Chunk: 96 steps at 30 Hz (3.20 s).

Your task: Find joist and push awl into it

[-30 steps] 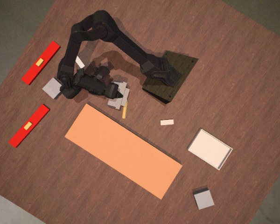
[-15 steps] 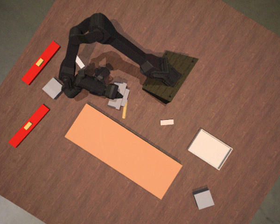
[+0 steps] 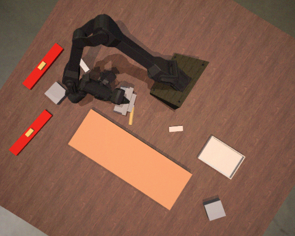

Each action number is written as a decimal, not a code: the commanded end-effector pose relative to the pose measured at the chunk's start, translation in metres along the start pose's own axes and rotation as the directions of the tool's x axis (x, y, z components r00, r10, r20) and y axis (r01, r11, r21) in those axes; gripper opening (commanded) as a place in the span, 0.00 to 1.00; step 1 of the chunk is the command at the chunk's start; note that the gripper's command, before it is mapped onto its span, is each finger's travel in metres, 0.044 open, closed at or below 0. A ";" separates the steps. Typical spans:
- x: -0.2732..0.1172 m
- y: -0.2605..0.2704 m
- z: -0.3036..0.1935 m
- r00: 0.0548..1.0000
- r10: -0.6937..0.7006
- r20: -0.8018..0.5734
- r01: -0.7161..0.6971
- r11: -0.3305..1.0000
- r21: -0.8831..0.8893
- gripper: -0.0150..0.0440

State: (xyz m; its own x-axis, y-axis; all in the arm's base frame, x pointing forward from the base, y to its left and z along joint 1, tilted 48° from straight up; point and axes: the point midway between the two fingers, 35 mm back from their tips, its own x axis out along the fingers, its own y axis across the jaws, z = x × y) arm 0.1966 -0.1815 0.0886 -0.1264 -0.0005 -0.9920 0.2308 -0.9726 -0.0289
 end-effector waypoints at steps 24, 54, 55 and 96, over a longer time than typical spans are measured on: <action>-0.024 0.000 0.000 1.000 0.001 -0.001 -0.001 1.000 0.000 1.00; -0.105 -0.033 -0.007 0.995 0.075 -0.068 -0.075 0.997 -0.006 1.00; -0.105 -0.033 -0.007 0.995 0.075 -0.068 -0.075 0.997 -0.006 1.00; 0.003 -0.056 -0.002 0.576 0.816 0.036 0.048 0.010 -0.999 1.00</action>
State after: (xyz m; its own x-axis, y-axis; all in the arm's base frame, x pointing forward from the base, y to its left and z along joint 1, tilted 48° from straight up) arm 0.1851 -0.1260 0.0879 0.0812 -0.7989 -0.5960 0.9599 0.2238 -0.1691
